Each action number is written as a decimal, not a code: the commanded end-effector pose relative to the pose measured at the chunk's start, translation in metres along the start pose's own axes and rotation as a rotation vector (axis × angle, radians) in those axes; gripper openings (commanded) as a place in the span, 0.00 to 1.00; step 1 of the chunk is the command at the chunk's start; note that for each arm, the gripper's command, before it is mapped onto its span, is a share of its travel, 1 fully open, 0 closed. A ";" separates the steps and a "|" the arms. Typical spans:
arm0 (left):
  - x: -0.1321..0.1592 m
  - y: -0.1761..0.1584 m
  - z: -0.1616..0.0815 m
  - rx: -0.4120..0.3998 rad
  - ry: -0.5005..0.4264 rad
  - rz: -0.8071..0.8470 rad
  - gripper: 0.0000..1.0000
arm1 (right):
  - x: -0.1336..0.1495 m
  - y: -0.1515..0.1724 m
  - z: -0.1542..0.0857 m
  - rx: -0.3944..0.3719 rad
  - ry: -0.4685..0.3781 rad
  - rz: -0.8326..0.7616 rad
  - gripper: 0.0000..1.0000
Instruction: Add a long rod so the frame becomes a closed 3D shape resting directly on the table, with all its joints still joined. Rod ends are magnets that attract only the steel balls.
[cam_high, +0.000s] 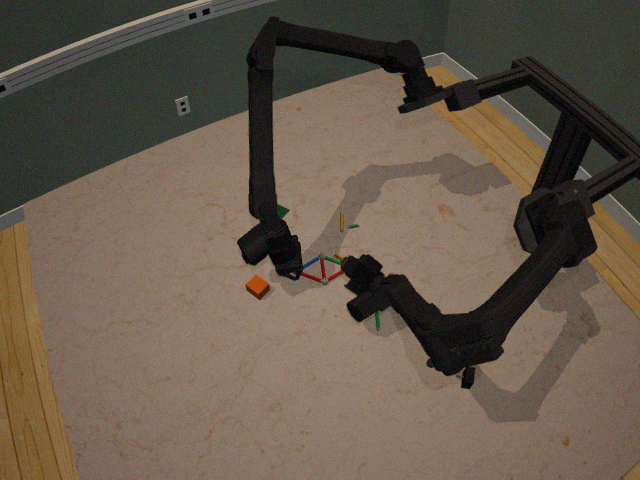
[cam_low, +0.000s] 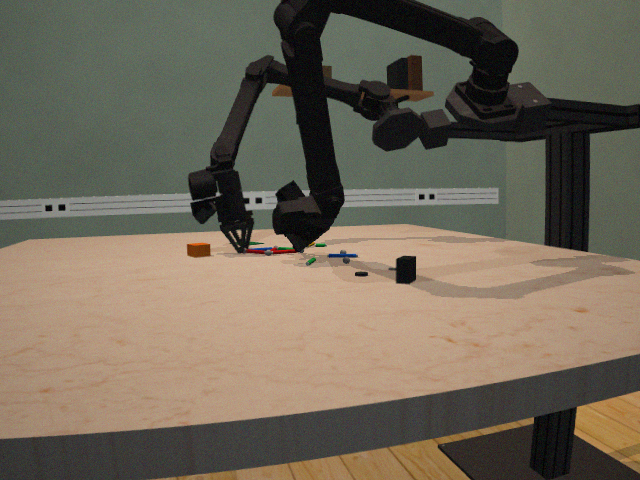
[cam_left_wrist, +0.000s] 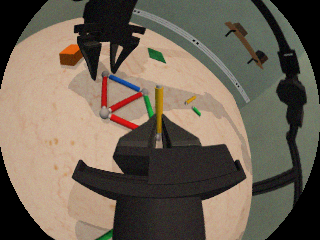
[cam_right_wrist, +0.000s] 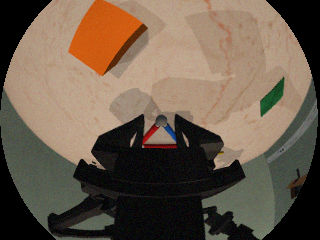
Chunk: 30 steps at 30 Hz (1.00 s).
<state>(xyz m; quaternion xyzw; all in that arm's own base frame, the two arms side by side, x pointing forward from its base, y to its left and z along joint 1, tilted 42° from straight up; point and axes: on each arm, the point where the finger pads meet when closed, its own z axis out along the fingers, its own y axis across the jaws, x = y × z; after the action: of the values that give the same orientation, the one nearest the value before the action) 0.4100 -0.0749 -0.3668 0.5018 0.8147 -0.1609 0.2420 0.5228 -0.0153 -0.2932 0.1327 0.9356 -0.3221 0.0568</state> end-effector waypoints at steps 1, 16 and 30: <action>-0.002 0.000 0.000 0.000 -0.004 0.005 0.00 | -0.007 -0.001 0.007 0.002 -0.001 0.000 0.43; -0.002 0.000 0.000 0.000 -0.004 0.005 0.00 | -0.003 -0.002 0.006 0.003 0.001 -0.005 0.22; -0.002 0.000 0.000 0.000 -0.004 0.005 0.00 | -0.003 -0.001 0.003 -0.002 -0.008 -0.003 0.00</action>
<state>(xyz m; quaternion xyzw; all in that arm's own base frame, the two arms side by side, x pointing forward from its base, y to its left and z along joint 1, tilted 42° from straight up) 0.4101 -0.0749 -0.3667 0.5018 0.8147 -0.1609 0.2421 0.5247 -0.0151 -0.2932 0.1331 0.9357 -0.3213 0.0601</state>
